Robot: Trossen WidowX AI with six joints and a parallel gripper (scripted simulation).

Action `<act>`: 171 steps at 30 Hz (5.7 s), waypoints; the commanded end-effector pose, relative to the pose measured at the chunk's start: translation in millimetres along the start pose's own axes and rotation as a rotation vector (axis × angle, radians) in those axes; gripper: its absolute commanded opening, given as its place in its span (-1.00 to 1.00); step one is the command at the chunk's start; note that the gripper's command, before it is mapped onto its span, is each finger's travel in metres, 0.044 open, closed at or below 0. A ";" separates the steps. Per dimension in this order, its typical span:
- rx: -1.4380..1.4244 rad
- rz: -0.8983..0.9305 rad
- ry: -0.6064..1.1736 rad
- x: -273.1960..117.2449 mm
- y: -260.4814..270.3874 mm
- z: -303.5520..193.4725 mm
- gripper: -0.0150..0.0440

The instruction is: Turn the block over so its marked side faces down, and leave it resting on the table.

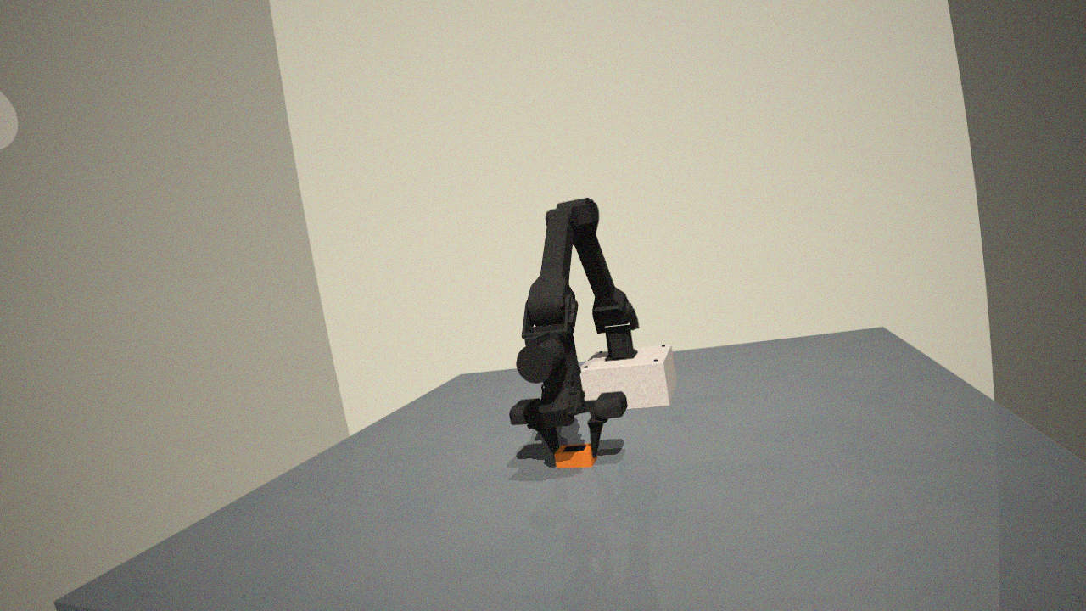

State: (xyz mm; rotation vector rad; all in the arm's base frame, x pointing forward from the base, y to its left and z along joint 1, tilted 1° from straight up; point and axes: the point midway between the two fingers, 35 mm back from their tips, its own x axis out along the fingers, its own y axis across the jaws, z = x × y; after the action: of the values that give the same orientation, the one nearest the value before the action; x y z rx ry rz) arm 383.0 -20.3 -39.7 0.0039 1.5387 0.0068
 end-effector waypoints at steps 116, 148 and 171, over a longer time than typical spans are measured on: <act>-0.019 -0.006 -1.145 7.7 0.2 -10.6 -0.49; -0.018 -0.006 -1.151 4.3 0.3 -10.8 0.93; -0.018 -0.006 -1.151 4.3 0.3 -10.8 1.00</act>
State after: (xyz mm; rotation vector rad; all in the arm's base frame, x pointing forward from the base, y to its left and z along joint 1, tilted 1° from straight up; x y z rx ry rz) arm 372.5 -20.4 -44.7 -0.0152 0.3900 0.0091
